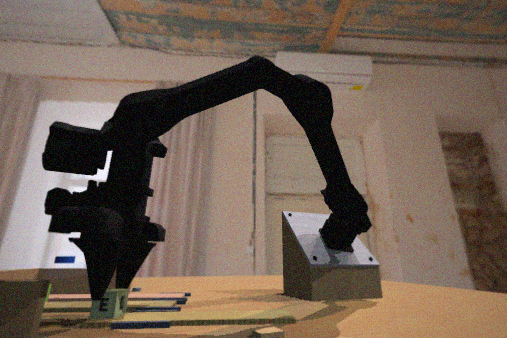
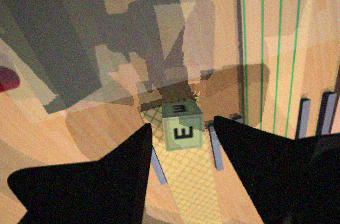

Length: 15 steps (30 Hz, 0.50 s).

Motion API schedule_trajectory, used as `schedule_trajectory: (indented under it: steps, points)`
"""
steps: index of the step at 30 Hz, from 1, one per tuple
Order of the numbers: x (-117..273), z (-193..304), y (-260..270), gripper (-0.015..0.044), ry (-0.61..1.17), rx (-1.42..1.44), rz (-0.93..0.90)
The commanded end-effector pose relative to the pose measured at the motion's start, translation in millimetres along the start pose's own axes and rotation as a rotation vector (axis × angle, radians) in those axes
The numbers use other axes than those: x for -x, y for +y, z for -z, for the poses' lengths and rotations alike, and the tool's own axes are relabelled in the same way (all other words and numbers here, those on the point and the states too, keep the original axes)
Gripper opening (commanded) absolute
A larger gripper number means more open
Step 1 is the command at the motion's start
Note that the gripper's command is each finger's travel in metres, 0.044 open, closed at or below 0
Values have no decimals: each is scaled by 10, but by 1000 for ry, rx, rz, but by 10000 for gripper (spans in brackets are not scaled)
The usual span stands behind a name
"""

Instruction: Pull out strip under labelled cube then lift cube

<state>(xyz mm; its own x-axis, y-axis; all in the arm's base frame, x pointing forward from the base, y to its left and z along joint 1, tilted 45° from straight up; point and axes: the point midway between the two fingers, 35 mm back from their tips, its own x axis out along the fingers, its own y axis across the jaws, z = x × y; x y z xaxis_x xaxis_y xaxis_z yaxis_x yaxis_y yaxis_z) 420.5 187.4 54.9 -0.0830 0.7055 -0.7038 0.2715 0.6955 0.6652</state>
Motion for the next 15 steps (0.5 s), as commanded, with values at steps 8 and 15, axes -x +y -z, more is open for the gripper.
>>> schedule_trajectory:
  steps: [8,15]
  points:
    - [-164,33,6,250,9,-4,-1]
    - [-139,20,0,224,5,0,0]
